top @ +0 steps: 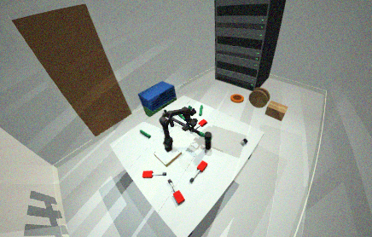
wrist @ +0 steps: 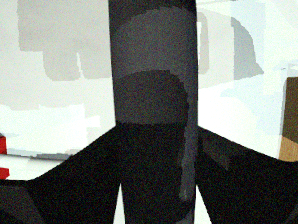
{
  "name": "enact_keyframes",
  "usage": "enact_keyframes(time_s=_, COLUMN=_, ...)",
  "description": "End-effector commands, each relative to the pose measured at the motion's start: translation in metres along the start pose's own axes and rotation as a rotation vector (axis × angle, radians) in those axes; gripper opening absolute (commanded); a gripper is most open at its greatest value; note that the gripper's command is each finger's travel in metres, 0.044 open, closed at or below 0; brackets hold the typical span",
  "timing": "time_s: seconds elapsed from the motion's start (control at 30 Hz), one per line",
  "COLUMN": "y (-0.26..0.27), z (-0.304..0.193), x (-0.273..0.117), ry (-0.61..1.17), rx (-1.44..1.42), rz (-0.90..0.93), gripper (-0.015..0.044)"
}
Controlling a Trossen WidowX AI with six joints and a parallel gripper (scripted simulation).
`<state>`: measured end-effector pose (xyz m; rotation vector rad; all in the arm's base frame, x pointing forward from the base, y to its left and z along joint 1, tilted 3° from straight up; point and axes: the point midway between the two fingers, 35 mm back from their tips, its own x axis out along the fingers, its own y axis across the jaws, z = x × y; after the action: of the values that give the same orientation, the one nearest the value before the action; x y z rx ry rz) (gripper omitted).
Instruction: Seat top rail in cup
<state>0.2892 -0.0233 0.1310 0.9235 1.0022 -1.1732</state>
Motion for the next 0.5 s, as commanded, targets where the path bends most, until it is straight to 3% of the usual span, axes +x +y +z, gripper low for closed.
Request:
enact_keyframes(time_s=0.0, y=0.0008, z=0.0064, x=-0.0006, ry=-0.015, rx=0.002, rz=0.004, gripper=0.0)
enact_keyframes(time_s=0.47, y=0.0, z=0.0043, x=0.0009, ry=0.0, rx=0.0, rz=0.0, gripper=0.0)
